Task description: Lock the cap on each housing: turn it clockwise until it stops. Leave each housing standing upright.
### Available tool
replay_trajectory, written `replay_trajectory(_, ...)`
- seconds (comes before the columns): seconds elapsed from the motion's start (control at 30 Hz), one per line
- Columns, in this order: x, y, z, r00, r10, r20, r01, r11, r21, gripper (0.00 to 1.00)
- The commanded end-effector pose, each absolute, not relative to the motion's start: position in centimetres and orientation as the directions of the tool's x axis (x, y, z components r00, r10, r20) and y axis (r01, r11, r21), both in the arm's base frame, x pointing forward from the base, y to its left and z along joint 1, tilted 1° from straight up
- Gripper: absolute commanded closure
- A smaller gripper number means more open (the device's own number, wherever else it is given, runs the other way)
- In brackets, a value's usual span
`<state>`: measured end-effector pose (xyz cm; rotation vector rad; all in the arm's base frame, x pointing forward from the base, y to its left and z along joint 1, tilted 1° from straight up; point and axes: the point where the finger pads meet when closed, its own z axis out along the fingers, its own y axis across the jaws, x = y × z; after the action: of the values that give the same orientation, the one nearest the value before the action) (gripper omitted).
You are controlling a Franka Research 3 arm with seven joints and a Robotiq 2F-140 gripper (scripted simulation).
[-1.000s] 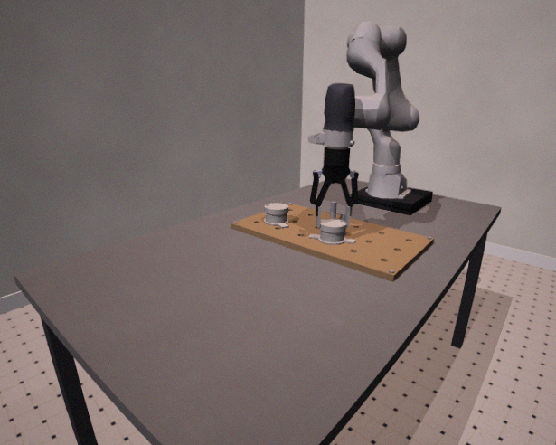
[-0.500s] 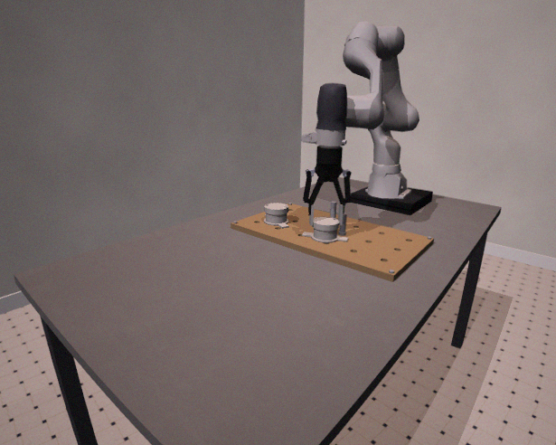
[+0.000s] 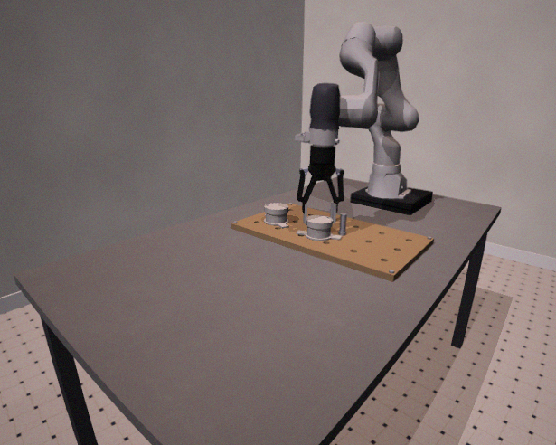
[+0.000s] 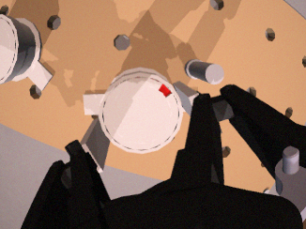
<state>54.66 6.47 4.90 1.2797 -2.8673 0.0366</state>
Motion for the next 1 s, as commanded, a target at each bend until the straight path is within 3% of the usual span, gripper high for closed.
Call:
replay_trajectory(0.0, 54.6, 5.8, 4.8, -0.652, -0.759, 0.011, -0.759, 0.651, -0.017, 0.90)
replay_trajectory(0.97, 54.9, 1.7, 4.9, -0.652, -0.759, 0.011, -0.759, 0.651, -0.017, 0.90)
